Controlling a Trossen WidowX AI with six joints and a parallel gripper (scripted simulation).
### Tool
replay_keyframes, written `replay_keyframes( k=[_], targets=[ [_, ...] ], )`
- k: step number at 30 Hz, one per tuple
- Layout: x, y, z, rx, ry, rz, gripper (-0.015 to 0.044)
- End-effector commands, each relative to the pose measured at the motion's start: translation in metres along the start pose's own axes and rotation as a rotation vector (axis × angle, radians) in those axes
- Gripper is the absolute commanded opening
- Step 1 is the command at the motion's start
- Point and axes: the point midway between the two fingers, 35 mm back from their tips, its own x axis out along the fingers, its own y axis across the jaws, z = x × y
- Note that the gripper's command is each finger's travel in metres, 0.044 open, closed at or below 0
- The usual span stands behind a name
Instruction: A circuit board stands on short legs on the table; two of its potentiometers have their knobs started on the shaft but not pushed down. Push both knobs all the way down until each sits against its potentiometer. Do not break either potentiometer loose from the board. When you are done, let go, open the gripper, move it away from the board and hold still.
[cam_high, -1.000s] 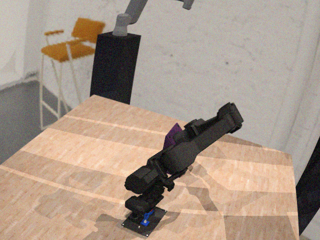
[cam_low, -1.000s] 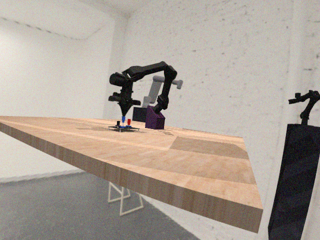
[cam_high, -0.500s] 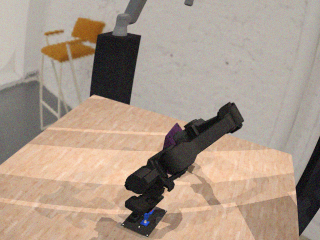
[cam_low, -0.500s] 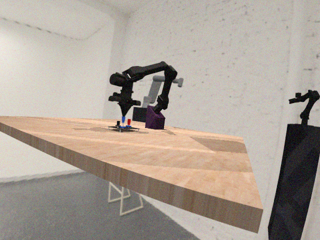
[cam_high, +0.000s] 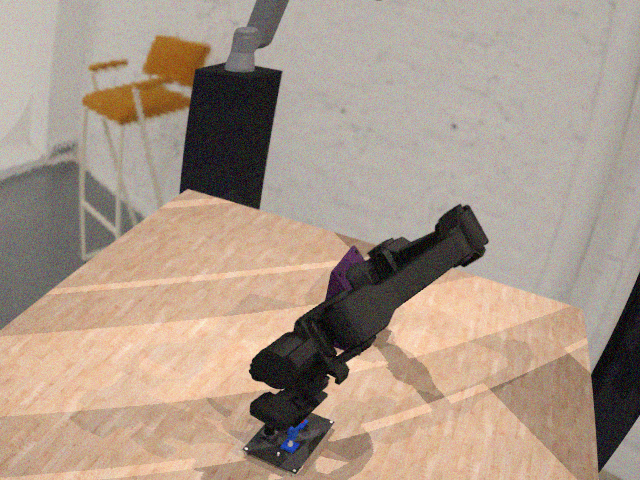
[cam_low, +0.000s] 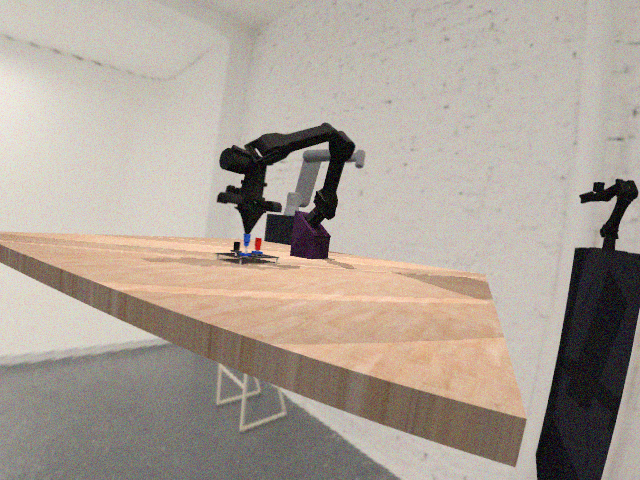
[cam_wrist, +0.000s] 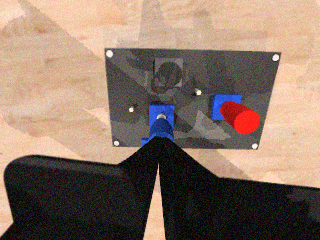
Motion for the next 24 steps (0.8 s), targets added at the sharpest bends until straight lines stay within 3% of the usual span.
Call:
replay_keyframes(
  k=[1,24],
  targets=[
    [0.0206,0.0004,-0.0046,-0.023,0.000,-0.018,0.0000],
    [0.0259,0.0003,-0.0046,-0.023,0.001,-0.018,0.0000]
  ],
)
